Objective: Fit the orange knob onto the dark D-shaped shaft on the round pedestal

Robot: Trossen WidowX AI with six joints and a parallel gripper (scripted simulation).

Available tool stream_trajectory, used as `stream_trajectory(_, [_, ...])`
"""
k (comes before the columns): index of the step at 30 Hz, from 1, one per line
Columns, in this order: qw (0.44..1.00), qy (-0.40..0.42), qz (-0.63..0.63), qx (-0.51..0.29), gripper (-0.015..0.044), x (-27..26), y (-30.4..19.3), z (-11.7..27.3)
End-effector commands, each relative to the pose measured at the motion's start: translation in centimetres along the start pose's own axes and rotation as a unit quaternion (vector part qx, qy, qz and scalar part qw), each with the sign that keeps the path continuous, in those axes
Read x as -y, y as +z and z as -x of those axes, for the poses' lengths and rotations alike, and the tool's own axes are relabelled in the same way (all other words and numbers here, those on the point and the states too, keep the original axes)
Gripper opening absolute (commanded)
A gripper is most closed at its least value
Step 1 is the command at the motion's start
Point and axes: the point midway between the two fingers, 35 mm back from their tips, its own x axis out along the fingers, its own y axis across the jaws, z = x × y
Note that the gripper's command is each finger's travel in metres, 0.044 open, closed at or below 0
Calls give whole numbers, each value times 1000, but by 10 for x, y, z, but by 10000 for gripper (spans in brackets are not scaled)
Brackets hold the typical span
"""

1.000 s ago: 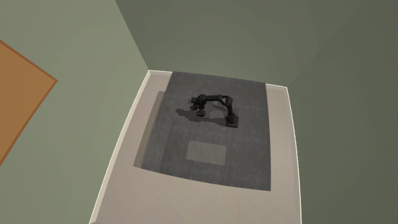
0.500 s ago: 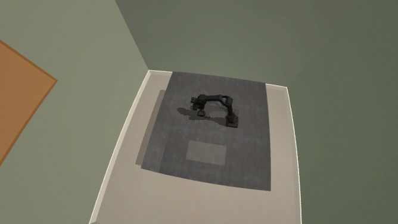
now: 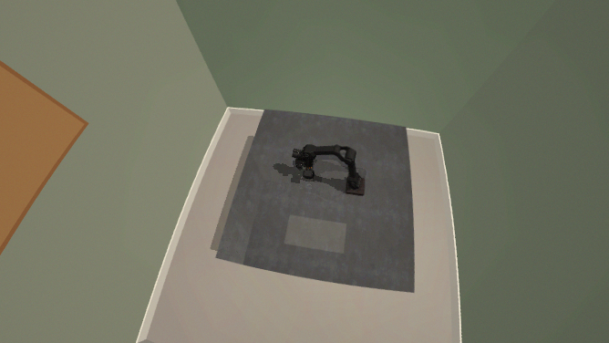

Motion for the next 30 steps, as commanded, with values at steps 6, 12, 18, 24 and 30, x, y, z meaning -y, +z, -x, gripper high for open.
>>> stream_trajectory(6, [1000, 0, 0, 1, 0, 1, 0, 2])
stream_trajectory(12, [1000, 0, 12, 1, 0, 1, 0, 5])
stream_trajectory(18, [995, 0, 104, 1, 0, 0, 1, 3])
stream_trajectory(24, [995, 0, 104, 1, 0, 0, 0, 1])
stream_trajectory(30, [995, 0, 104, 1, 0, 1, 0, 0])
